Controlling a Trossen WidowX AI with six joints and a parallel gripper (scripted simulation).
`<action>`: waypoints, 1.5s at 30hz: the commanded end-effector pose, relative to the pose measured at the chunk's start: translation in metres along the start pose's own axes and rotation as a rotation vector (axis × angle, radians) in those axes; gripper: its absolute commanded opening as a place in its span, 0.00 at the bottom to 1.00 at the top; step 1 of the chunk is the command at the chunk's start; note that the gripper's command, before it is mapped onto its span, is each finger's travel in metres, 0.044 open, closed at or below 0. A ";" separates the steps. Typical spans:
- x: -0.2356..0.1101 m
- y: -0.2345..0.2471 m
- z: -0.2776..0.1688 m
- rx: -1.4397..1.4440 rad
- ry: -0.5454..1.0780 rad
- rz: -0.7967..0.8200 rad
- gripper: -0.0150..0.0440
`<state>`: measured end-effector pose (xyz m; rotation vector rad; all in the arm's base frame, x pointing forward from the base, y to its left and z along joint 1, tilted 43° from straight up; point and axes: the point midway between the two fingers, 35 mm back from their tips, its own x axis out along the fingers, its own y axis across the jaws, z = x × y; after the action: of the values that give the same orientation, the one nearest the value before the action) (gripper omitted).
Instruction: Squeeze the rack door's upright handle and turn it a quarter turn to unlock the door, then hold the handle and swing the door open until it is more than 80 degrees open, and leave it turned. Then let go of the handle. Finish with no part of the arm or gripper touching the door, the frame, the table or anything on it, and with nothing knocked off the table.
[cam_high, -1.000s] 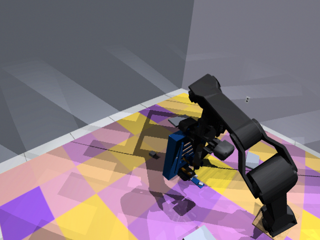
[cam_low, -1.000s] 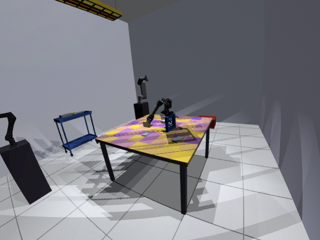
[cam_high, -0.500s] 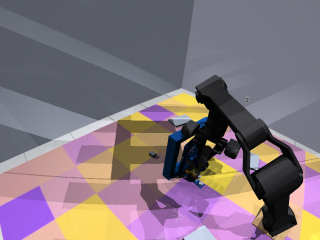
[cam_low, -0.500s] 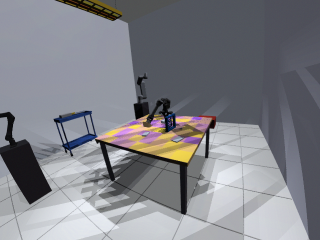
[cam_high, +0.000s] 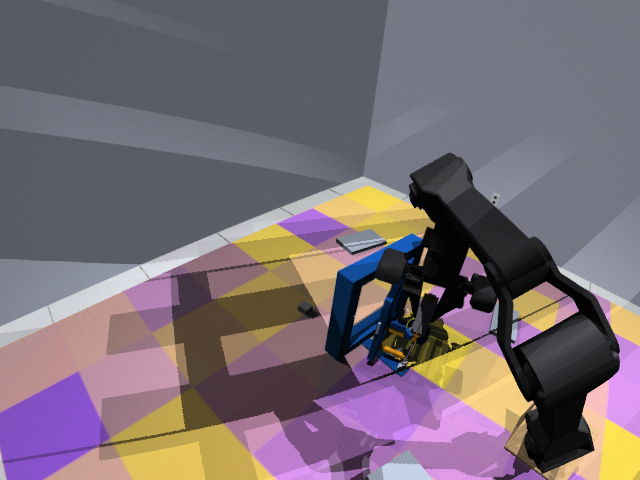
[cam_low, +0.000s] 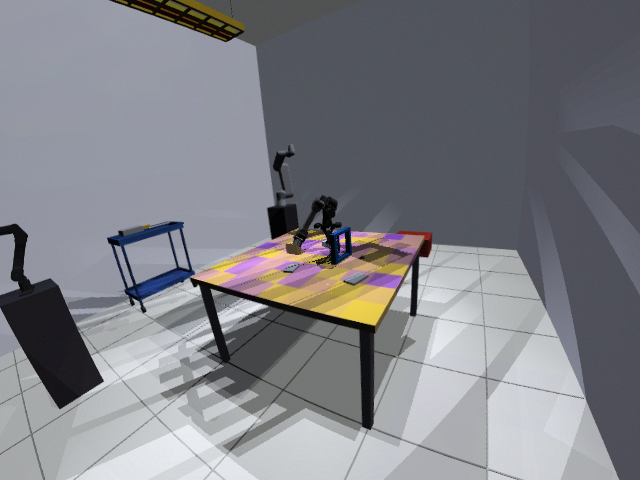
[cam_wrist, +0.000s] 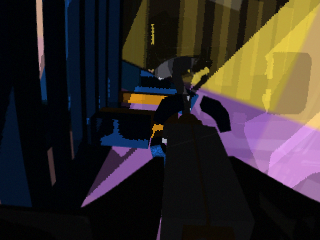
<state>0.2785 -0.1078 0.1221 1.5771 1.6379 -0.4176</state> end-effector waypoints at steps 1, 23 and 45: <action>0.000 -0.004 0.002 -0.108 -0.009 0.009 0.30; 0.001 -0.040 0.023 -0.449 -0.012 0.006 0.30; 0.001 -0.069 0.056 -0.799 -0.014 0.003 0.30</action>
<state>0.2311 -0.1555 0.0710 1.0235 1.5296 0.1629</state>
